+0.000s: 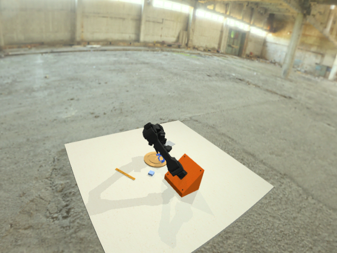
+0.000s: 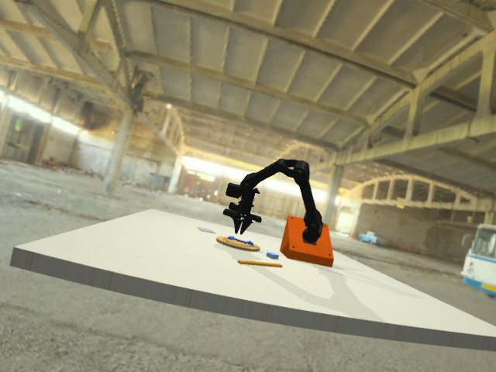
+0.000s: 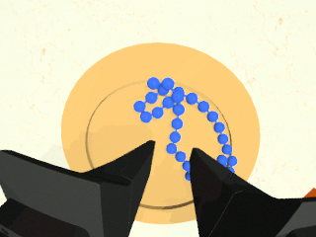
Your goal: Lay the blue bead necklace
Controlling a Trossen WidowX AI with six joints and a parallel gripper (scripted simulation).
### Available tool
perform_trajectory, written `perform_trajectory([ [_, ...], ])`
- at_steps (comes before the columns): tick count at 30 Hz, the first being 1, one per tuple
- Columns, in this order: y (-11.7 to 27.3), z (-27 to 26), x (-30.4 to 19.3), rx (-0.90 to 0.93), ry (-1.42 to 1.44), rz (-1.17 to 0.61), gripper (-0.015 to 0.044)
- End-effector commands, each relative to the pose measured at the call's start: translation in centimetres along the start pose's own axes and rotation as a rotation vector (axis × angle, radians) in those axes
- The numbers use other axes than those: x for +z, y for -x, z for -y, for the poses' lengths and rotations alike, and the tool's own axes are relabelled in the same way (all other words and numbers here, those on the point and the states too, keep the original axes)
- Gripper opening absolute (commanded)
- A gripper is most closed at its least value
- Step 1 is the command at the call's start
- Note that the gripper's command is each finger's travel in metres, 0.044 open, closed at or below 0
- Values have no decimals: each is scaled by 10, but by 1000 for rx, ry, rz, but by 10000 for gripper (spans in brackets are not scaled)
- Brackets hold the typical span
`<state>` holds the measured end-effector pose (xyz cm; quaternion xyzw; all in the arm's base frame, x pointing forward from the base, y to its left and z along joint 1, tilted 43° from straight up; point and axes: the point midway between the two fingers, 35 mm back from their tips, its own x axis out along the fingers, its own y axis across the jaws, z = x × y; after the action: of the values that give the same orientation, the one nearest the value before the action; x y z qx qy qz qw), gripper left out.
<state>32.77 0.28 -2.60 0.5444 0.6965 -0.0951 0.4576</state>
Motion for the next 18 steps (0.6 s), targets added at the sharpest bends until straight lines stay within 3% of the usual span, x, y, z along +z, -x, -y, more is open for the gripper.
perform_trajectory([
  [1,-4,0,0,0,-1,-1,120],
  [18,-30,3,-3,-7,-10,-13,120],
])
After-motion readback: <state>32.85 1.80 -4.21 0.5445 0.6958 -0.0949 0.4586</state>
